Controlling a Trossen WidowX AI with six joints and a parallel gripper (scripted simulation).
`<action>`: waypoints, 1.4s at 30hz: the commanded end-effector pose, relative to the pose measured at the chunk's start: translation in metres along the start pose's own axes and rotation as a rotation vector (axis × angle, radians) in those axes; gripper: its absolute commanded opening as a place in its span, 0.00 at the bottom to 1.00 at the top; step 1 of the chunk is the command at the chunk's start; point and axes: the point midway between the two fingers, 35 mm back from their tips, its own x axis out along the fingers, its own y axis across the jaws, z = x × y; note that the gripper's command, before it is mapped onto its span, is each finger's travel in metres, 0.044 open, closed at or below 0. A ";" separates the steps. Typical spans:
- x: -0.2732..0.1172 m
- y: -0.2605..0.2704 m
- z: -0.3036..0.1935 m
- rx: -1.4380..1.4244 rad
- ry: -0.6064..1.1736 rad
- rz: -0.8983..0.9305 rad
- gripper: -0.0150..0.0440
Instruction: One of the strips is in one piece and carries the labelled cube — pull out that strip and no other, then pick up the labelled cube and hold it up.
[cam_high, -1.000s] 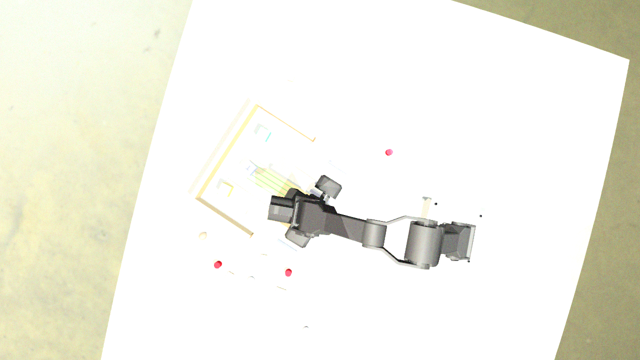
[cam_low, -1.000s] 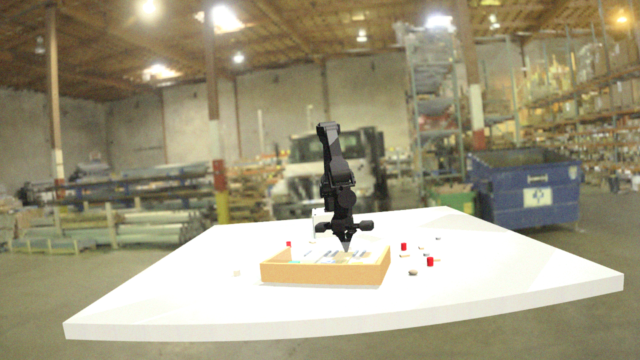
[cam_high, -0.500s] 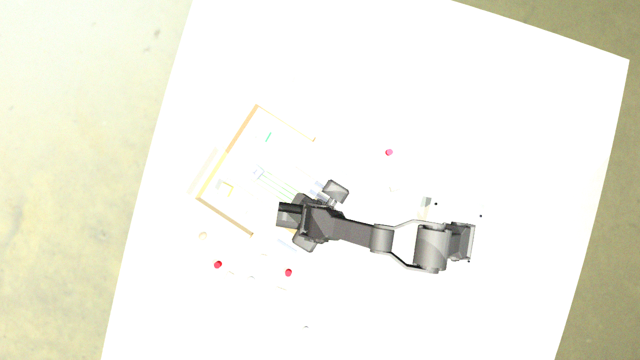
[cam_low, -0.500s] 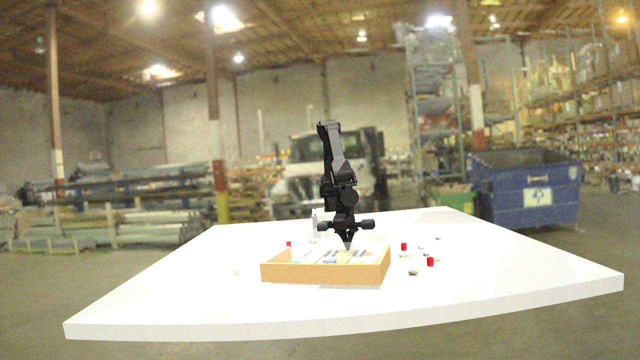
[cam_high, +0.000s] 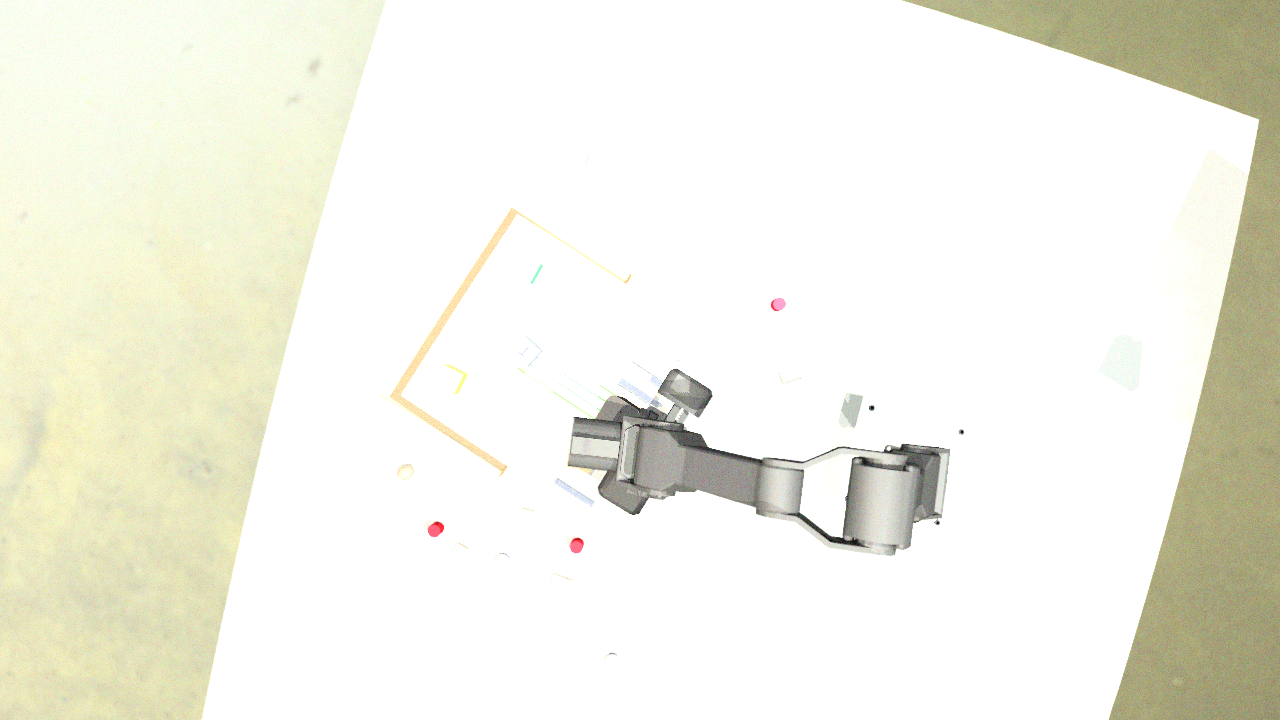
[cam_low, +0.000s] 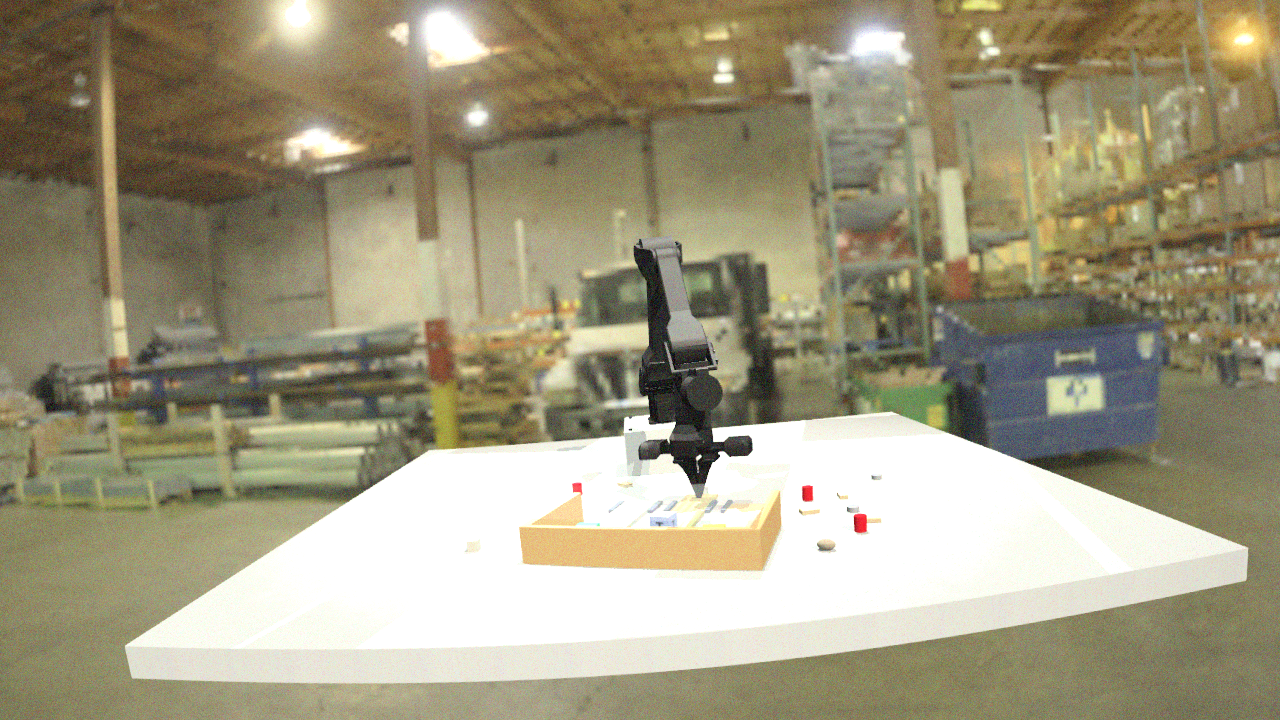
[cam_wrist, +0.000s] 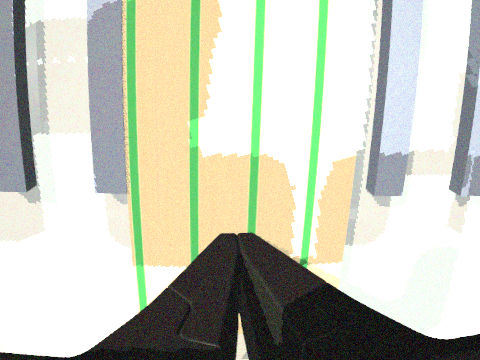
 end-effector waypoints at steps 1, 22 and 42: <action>0.004 0.000 -0.015 -0.005 0.026 -0.004 0.25; 0.003 0.000 -0.045 -0.005 0.029 -0.004 0.25; 0.003 0.001 -0.074 -0.005 0.032 -0.004 0.25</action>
